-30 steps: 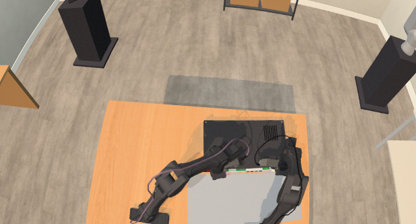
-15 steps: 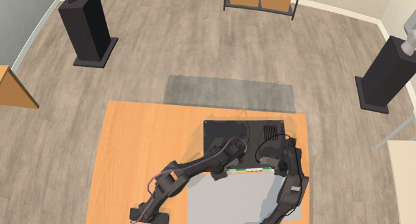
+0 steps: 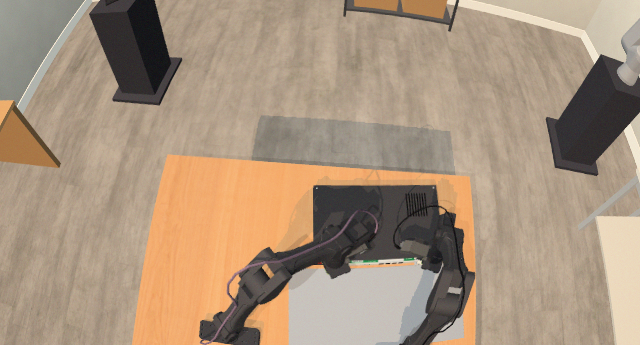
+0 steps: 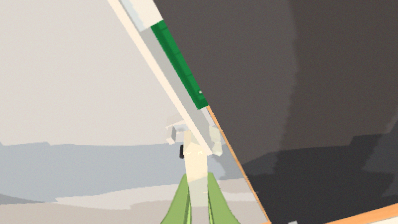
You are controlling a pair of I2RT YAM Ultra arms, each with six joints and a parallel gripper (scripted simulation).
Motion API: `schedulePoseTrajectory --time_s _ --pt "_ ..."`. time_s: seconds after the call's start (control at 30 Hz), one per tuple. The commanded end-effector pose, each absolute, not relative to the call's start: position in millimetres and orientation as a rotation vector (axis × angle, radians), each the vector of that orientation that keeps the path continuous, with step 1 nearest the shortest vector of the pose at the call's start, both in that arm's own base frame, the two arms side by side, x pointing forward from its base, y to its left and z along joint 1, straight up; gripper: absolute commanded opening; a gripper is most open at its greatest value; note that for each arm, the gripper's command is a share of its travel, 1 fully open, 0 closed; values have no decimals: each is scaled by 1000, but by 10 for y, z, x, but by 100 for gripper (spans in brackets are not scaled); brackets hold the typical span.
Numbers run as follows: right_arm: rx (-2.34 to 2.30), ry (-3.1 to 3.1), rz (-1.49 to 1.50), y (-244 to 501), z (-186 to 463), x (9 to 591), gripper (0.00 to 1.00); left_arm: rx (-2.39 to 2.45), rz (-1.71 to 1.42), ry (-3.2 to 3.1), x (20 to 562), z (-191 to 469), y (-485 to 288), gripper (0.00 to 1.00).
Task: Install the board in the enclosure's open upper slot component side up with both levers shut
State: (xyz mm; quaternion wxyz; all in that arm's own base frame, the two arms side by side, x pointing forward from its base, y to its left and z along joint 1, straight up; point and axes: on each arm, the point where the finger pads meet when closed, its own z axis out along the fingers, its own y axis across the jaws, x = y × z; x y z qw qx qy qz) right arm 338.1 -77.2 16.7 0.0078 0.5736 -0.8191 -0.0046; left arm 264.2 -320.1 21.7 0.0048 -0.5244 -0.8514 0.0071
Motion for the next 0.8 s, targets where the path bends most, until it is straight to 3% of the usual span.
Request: schedulePoseTrajectory --time_s 0.0,0.77 --pt "1702 -2672 23 -719 215 3436 3 -1537 -8 -2772 2702 235 -3252 3" --pt "1523 -2778 19 -688 216 3395 3 -1348 -6 -2872 2686 237 -3268 3"
